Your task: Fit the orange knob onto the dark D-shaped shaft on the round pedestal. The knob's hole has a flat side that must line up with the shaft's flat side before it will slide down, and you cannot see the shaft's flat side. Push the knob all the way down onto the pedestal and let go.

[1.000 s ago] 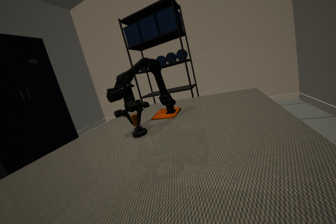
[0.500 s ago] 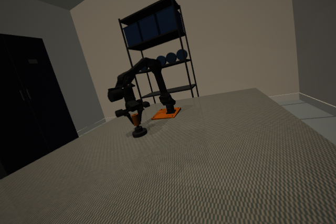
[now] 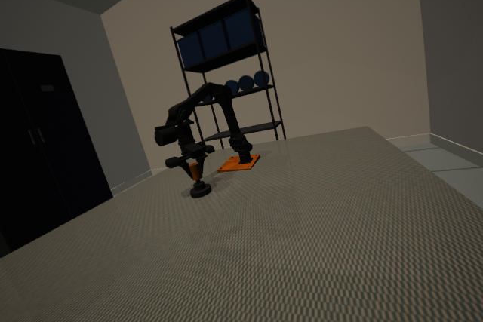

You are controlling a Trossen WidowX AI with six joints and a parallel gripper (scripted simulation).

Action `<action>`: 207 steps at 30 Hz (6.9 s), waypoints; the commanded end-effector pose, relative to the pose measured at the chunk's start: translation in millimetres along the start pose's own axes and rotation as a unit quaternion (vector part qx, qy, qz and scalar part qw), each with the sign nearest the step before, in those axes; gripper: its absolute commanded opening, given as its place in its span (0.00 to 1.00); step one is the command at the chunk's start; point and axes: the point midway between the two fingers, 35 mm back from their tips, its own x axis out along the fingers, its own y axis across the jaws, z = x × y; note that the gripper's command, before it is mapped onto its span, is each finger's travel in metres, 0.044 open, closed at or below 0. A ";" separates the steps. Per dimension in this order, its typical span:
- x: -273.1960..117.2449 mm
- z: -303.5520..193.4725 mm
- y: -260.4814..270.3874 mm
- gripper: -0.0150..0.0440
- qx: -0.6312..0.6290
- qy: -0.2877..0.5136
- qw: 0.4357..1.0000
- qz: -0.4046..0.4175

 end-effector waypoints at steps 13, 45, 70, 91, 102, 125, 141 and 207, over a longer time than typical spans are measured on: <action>3.1 2.0 -5.7 0.25 -0.022 -0.002 1.000 -0.002; -1.1 0.5 0.1 0.25 -0.121 -0.002 0.993 -0.002; 2.6 1.7 -4.8 0.25 -0.126 -0.002 0.992 -0.002; -1.8 0.1 1.4 0.25 -0.139 -0.002 0.990 -0.002; 0.1 1.2 -2.7 0.25 -0.229 -0.001 0.973 -0.002; 3.2 1.4 -3.7 0.25 -0.229 -0.001 0.973 -0.002; -1.8 0.2 1.0 0.25 -0.234 -0.001 0.972 -0.002; -0.4 1.4 -3.2 0.25 -0.427 -0.001 0.904 -0.002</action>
